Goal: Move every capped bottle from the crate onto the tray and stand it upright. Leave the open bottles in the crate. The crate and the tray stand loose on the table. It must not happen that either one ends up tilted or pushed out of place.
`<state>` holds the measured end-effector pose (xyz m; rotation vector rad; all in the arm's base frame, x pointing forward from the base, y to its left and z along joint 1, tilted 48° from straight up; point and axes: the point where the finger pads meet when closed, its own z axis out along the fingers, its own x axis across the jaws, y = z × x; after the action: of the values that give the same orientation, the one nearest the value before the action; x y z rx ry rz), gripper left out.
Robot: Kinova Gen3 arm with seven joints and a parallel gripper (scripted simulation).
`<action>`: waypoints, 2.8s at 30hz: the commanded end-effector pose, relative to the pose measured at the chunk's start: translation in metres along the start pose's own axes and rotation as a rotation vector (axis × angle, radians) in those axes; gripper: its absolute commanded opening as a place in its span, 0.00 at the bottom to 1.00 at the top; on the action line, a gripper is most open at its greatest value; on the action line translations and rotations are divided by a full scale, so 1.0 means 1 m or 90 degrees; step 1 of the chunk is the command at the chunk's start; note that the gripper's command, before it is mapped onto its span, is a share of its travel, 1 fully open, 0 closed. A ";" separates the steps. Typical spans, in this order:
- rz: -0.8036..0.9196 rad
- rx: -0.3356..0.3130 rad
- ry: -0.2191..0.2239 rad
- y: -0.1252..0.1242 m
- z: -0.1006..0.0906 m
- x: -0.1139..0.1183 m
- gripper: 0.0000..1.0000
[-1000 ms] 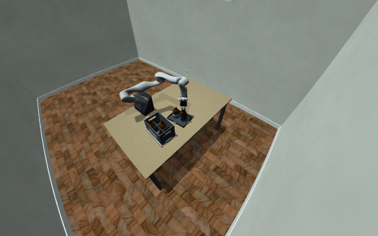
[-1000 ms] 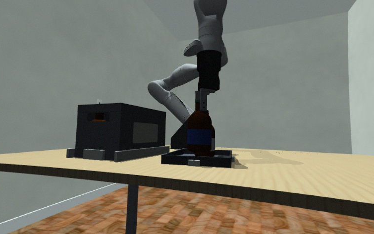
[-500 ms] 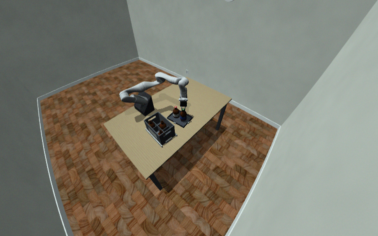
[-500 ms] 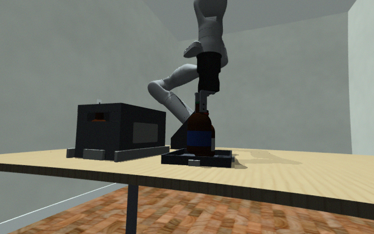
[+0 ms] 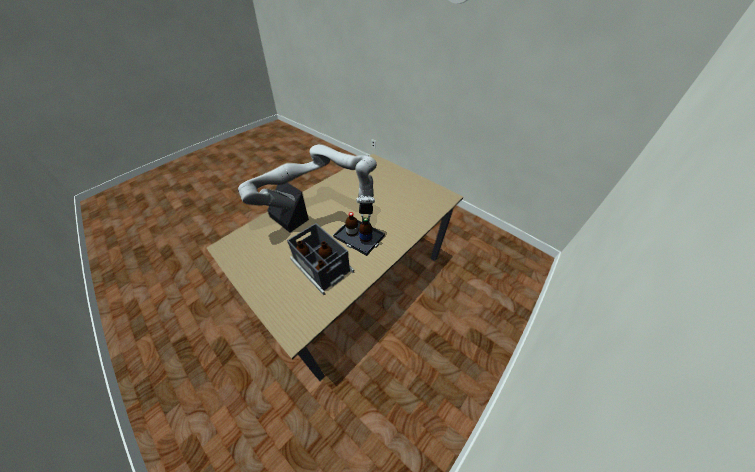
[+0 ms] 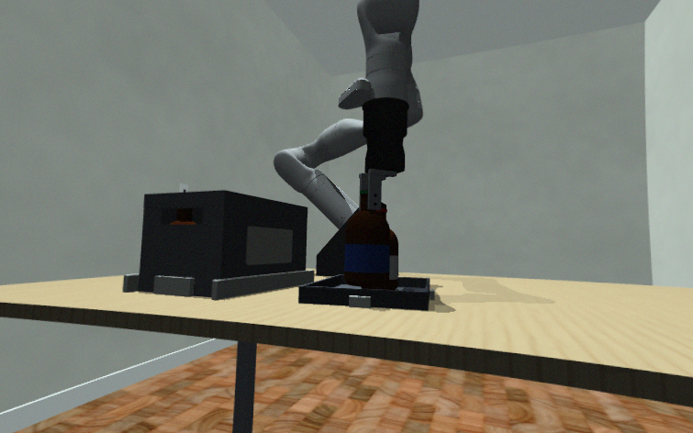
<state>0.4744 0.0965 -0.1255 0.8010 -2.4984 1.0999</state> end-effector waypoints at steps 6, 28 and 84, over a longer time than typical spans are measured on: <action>-0.003 0.000 -0.004 0.000 0.001 -0.001 0.00; -0.005 -0.001 -0.006 0.001 0.006 -0.002 0.00; -0.008 -0.001 -0.008 0.002 0.015 -0.003 0.00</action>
<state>0.4735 0.0859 -0.1357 0.8051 -2.4978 1.0997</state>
